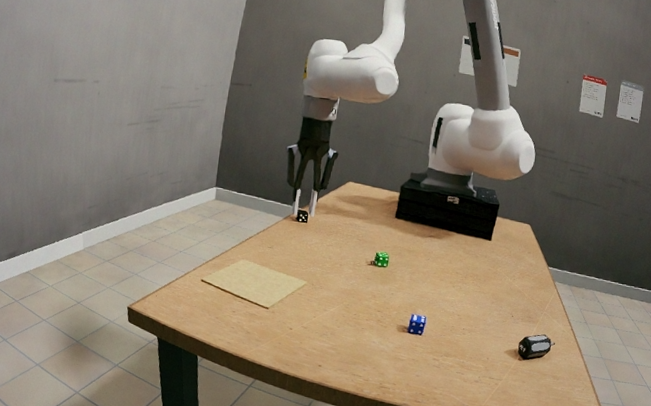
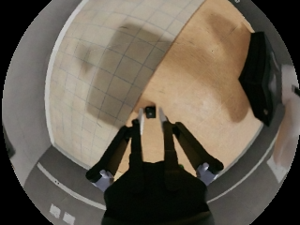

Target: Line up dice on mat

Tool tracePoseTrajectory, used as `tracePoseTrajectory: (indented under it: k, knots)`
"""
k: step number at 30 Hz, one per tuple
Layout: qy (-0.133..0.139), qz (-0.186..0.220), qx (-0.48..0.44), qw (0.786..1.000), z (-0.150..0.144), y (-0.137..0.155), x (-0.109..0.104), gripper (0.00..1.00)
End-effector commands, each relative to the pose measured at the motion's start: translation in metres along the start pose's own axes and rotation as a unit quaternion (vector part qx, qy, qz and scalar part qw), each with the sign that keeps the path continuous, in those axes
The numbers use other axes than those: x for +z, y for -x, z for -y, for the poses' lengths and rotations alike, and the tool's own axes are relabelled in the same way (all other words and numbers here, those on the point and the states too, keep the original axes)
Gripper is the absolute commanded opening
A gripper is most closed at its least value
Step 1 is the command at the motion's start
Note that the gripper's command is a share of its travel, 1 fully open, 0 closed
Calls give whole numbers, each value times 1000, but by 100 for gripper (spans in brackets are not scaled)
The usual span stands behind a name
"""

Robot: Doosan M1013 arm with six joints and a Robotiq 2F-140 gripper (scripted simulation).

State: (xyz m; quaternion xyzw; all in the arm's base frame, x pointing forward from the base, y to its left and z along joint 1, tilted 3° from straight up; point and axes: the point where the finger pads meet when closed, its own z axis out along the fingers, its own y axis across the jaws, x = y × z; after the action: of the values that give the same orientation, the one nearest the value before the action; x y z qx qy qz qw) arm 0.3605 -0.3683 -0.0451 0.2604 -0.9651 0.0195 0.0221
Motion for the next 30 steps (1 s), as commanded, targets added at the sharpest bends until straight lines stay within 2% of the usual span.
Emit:
tracePoseTrajectory:
  k: [1, 10, 30]
  knots:
    - [-1, 0, 0, 1000, 1, 0, 4, 32]
    - [-1, 0, 0, 1000, 1, 0, 15, 32]
    - [-1, 0, 0, 1000, 1, 0, 16, 32]
